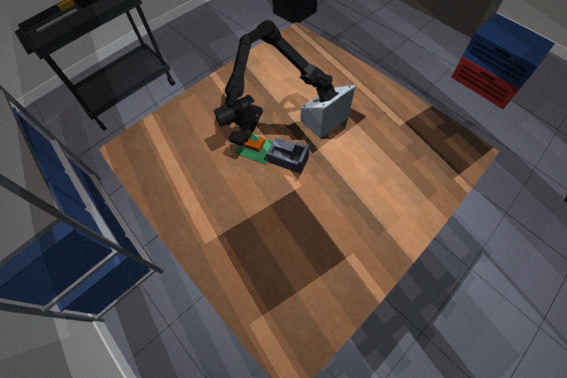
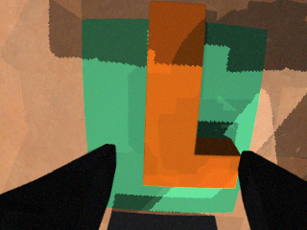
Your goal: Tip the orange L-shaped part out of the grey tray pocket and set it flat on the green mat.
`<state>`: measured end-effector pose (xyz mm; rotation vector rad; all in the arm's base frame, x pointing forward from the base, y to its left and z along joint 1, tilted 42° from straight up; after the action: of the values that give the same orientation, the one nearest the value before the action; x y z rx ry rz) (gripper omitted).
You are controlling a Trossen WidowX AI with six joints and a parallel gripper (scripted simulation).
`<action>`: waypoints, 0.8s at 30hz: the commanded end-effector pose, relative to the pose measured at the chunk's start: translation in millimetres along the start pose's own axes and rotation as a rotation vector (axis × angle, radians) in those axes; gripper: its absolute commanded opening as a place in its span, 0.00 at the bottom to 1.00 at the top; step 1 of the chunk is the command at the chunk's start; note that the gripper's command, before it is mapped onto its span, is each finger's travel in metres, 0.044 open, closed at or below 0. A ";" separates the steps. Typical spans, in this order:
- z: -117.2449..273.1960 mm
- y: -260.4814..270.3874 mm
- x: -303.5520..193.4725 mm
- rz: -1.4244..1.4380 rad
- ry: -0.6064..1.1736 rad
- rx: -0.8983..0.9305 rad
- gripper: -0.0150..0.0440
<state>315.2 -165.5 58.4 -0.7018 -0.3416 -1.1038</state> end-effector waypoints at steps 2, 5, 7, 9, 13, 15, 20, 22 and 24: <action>37.7 4.6 1.5 -0.002 -0.001 0.010 0.92; 76.6 2.5 0.5 -0.001 -0.001 0.010 0.93; 87.3 1.0 0.1 -0.001 -0.002 0.009 0.93; 87.3 1.0 0.1 -0.001 -0.002 0.009 0.93; 82.0 3.1 0.2 0.002 -0.005 0.018 0.93; 82.0 3.1 0.2 0.002 -0.005 0.018 0.93; 82.0 3.1 0.2 0.002 -0.005 0.018 0.93; 82.0 3.1 0.2 0.002 -0.005 0.018 0.93; 82.0 3.1 0.2 0.002 -0.005 0.018 0.93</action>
<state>324.8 -110.2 118.0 -0.6897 -0.3537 -1.0993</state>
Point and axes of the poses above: the point midway between the two fingers, 35 mm back from their tips, its own z axis back along the fingers, its own y axis across the jaws, x = y × z, the point moved 2 cm from there along z, back along the fingers, and after that the axes turned 5 degrees about z, right-handed, at the moved point
